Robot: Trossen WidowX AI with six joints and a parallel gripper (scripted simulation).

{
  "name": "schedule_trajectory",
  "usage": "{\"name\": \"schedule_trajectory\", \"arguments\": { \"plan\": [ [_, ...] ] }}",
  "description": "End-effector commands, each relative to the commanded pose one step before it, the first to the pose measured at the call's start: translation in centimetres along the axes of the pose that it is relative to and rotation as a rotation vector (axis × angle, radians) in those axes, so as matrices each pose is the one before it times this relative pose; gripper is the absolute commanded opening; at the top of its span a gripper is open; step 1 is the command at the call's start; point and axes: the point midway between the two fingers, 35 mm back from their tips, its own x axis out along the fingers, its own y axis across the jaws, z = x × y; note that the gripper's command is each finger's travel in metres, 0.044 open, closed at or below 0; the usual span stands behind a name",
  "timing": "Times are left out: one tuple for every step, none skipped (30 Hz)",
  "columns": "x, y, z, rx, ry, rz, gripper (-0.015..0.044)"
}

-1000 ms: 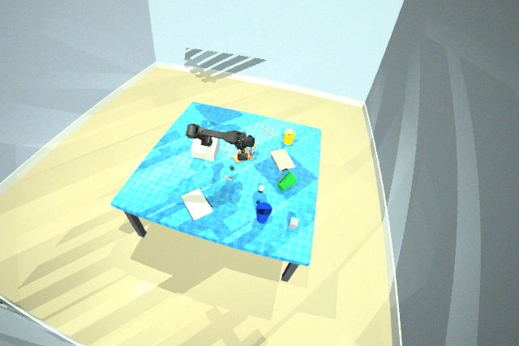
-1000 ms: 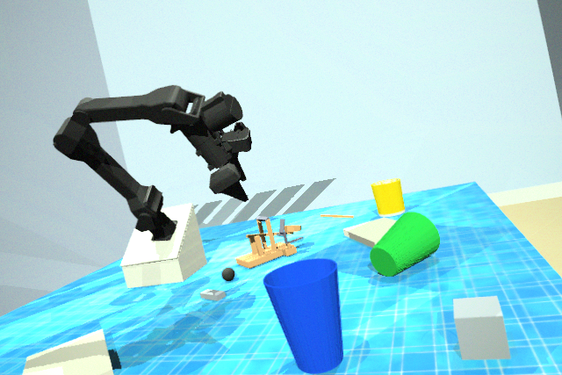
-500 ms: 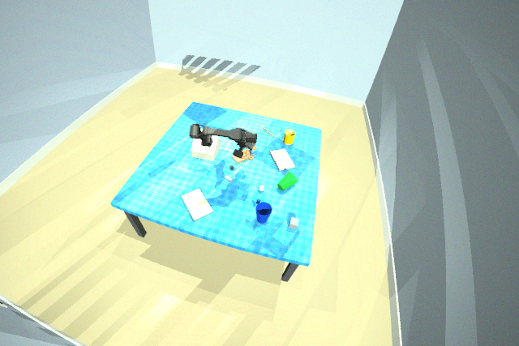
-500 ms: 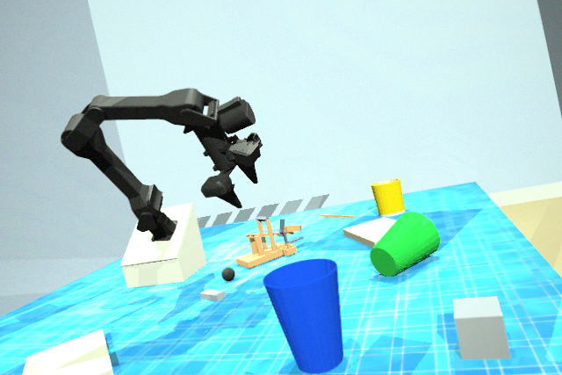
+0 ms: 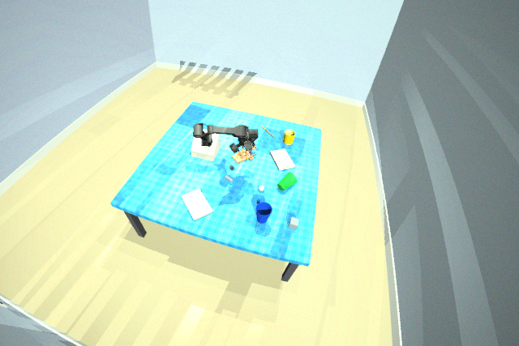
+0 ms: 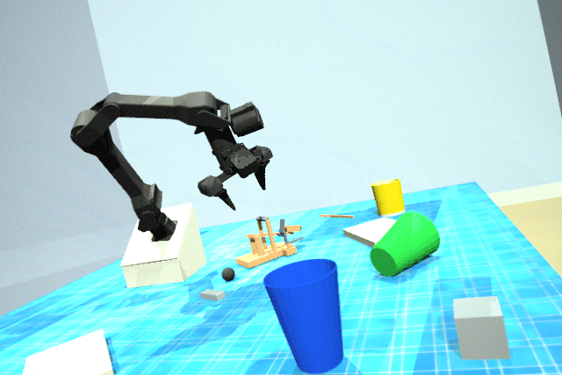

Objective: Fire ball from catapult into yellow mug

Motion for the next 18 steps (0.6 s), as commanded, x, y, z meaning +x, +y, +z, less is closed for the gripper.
{"name": "schedule_trajectory", "arguments": {
  "plan": [
    [0.744, 0.137, -0.701, 0.1361, -0.00796, -0.03521, 0.0440],
    [0.135, 0.029, -0.160, 0.0336, -0.00292, -0.00693, 0.0440],
    [0.133, 0.023, -0.161, 0.0336, -0.00327, -0.00678, 0.0440],
    [0.132, 0.016, -0.162, 0.0335, -0.00362, -0.00661, 0.0440],
    [0.130, 0.010, -0.162, 0.0335, -0.00395, -0.00642, 0.0440],
    [0.128, 0.004, -0.162, 0.0335, -0.00428, -0.00622, 0.0440],
    [0.127, -0.003, -0.162, 0.0335, -0.00460, -0.00600, 0.0440],
    [0.125, -0.009, -0.161, 0.0334, -0.00490, -0.00576, 0.0440],
    [0.123, -0.015, -0.160, 0.0334, -0.00519, -0.00551, 0.0440],
    [0.122, -0.022, -0.159, 0.0334, -0.00548, -0.00525, 0.0440],
    [0.120, -0.028, -0.158, 0.0334, -0.00575, -0.00497, 0.0440],
    [0.119, -0.034, -0.157, 0.0334, -0.00600, -0.00468, 0.0440],
    [0.117, -0.040, -0.155, 0.0334, -0.00624, -0.00438, 0.0440],
    [0.115, -0.046, -0.153, 0.0333, -0.00647, -0.00406, 0.0440],
    [0.114, -0.052, -0.150, 0.0333, -0.00667, -0.00374, 0.0440],
    [0.112, -0.057, -0.148, 0.0333, -0.00687, -0.00340, 0.0440],
    [0.110, -0.063, -0.145, 0.0333, -0.00704, -0.00305, 0.0440],
    [0.109, -0.068, -0.142, 0.0333, -0.00720, -0.00270, 0.0440]
  ]
}}
